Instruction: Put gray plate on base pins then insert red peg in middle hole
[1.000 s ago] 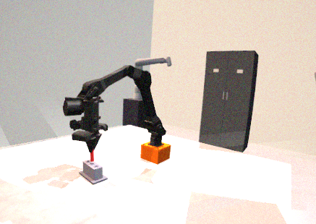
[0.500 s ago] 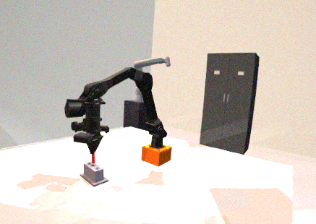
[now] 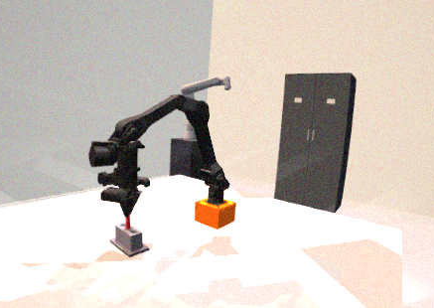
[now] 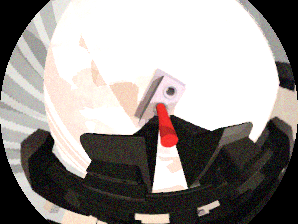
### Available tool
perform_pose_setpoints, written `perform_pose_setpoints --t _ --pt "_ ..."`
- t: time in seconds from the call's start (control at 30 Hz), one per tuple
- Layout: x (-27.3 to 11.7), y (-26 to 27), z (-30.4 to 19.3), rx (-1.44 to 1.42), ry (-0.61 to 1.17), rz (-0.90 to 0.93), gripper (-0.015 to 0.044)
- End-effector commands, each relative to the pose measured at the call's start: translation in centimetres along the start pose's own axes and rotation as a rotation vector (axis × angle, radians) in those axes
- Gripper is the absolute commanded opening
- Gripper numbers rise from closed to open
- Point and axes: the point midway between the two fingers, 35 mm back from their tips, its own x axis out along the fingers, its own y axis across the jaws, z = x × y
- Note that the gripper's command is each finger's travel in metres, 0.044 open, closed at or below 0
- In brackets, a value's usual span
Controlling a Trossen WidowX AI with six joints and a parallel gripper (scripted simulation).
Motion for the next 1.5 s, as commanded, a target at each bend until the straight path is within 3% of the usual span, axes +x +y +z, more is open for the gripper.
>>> perform_pose_setpoints --t 0.0,1.2,1.37,1.47 --pt "0.13 0.00 -0.03 -0.005 0.001 0.001 0.0000" --pt "0.29 -0.15 -0.14 -0.001 0.000 0.000 0.0000" --pt "0.29 -0.15 -0.14 -0.001 0.000 0.000 0.0131" --pt "0.29 -0.15 -0.14 -0.001 0.000 0.000 0.0150"
